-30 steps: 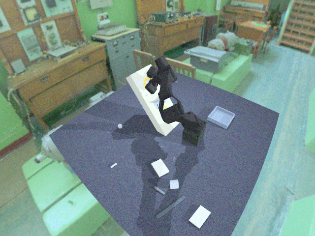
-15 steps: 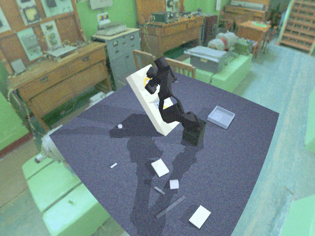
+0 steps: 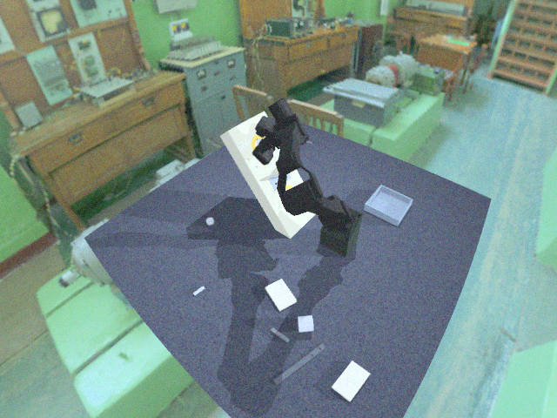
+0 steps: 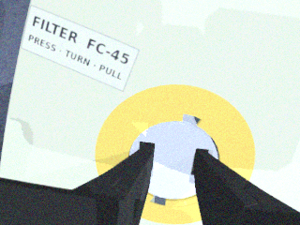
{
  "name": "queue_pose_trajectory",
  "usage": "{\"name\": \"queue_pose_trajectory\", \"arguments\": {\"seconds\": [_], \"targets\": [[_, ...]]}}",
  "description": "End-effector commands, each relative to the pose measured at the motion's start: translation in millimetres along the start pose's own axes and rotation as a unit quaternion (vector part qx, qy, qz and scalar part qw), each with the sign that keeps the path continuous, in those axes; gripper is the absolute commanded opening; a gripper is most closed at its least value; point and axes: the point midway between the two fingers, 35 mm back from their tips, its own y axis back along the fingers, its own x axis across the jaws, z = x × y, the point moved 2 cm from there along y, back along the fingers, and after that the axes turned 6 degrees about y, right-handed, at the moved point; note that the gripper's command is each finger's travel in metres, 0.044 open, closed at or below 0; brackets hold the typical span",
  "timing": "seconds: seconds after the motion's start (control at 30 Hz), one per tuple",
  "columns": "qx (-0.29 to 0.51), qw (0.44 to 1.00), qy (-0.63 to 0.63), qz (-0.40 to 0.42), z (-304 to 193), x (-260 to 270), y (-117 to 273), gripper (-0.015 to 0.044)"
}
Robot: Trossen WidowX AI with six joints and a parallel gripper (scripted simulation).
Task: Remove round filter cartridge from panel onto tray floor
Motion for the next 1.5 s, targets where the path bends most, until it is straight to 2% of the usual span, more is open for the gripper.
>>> {"name": "queue_pose_trajectory", "arguments": {"seconds": [0.0, 0.4, 0.7, 0.77, 0.83, 1.17, 1.47], "targets": [[0.003, 1.0, -0.002, 0.0, -1.6, 0.1, -3.8, 0.011], [0.003, 1.0, -0.002, 0.0, -1.6, 0.2, -7.1, 0.011], [-0.001, 1.0, -0.001, 0.0, 0.0, -0.2, -2.9, 0.005], [-0.001, 1.0, -0.001, 0.0, 0.0, -0.2, -2.9, 0.0], [-0.001, 1.0, 0.002, 0.0, -0.1, -0.2, -3.1, 0.0], [0.003, 0.989, 0.149, 0.0, -1.5, 0.2, -7.6, 0.0], [0.003, 0.954, 0.299, 0.001, -1.6, 0.2, -8.5, 0.0]]}}
